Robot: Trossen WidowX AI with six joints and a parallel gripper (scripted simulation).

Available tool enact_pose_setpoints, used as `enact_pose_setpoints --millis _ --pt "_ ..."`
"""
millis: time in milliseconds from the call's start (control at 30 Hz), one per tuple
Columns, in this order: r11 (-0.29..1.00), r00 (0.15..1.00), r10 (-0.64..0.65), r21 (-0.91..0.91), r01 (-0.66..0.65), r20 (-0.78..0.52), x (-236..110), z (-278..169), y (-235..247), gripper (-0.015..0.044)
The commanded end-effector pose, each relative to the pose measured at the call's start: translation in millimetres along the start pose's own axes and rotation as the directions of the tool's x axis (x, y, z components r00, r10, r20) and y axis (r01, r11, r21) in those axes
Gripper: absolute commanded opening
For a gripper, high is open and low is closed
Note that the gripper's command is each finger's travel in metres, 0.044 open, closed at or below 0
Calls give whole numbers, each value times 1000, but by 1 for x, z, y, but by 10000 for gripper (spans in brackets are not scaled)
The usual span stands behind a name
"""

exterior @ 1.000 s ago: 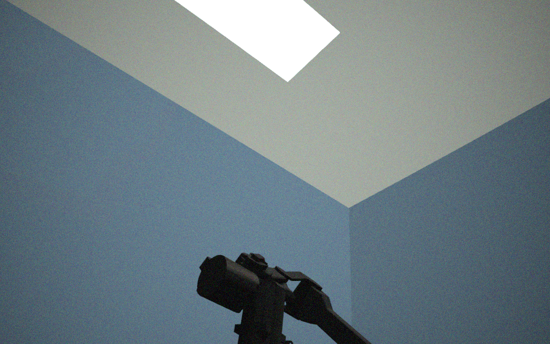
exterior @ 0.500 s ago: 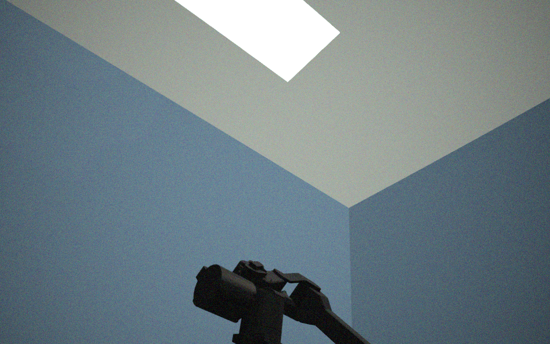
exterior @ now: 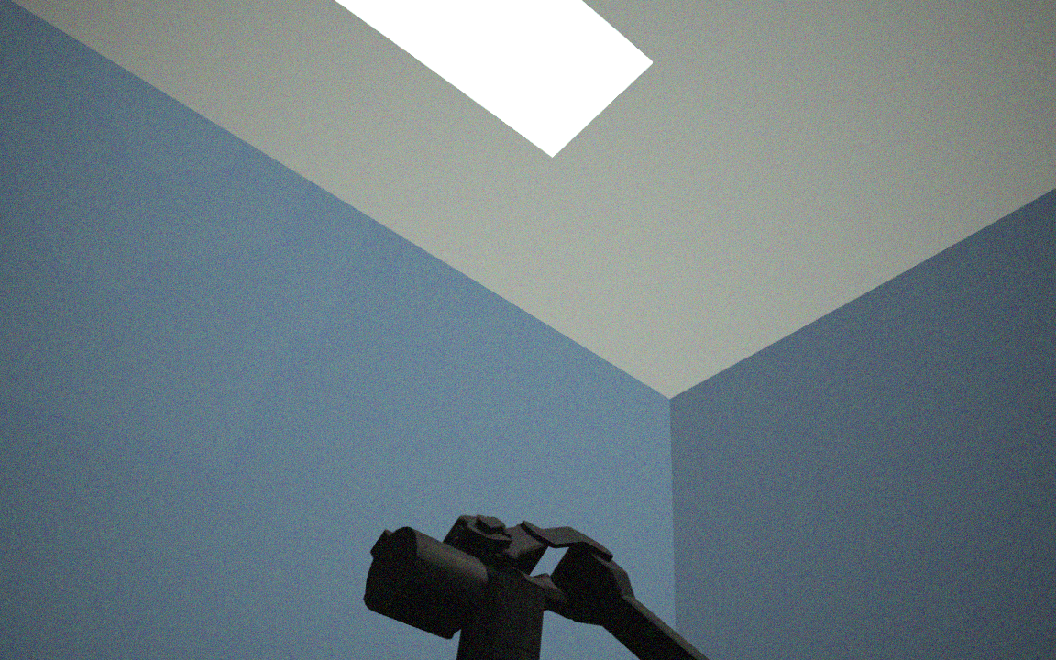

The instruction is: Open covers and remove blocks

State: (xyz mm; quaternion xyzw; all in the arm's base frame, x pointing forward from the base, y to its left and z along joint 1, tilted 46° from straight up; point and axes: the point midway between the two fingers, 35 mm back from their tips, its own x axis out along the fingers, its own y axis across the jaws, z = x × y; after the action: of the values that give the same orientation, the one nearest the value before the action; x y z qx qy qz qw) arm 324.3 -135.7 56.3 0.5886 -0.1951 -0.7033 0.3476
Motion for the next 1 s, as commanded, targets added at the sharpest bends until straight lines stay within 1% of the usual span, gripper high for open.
enact_pose_setpoints --millis 0,400,967 --pt "1000 1000 2 -4 -2 -1 0 0 0 144" --pt "1000 1000 2 -4 -2 -1 1 0 0 144" --pt "1000 1000 2 -4 -2 -1 17 0 0 144"
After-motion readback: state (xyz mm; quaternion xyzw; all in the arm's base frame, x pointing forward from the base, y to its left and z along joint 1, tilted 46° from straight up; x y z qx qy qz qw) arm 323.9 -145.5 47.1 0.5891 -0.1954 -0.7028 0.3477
